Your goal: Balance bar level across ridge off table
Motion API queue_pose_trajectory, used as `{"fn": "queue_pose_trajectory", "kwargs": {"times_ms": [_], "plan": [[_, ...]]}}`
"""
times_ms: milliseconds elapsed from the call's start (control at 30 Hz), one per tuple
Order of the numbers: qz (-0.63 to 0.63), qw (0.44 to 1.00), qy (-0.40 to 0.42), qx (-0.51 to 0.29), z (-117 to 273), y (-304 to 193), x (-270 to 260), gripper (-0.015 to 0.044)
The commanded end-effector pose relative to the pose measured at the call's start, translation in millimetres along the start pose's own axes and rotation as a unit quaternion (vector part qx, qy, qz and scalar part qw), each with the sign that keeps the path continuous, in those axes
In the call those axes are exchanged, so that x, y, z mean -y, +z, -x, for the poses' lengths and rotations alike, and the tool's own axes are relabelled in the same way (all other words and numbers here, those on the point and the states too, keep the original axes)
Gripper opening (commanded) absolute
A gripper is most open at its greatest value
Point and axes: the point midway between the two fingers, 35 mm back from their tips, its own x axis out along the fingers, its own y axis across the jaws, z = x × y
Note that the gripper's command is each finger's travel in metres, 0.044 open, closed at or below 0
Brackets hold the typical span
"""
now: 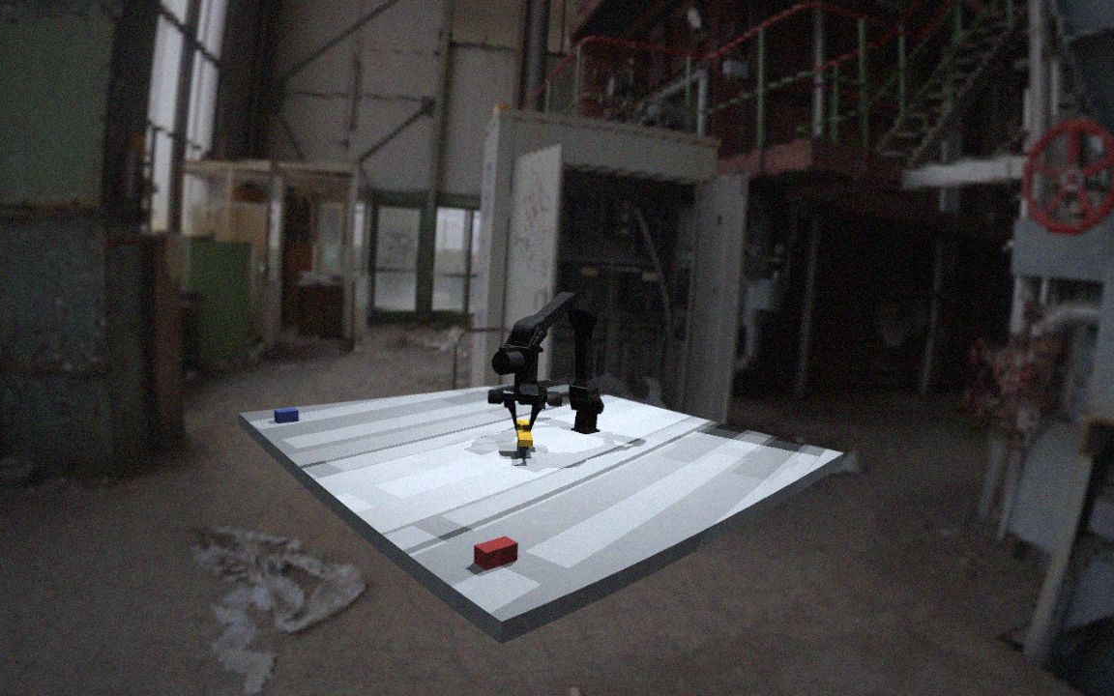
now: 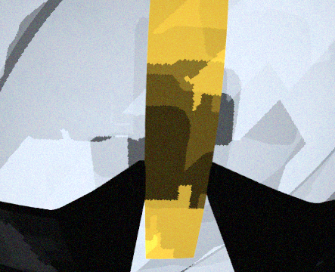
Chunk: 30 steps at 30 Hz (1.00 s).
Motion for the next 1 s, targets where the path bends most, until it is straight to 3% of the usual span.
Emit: {"fn": "queue_pose_trajectory", "kwargs": {"times_ms": [0,800,967], "plan": [[0.000,1.000,0.000,0.000,0.0,0.0,0.0,0.0000],[0.000,1.000,0.000,0.000,0.0,0.0,0.0,0.0000],[0.000,1.000,0.000,0.000,0.0,0.0,0.0,0.0131]]}}
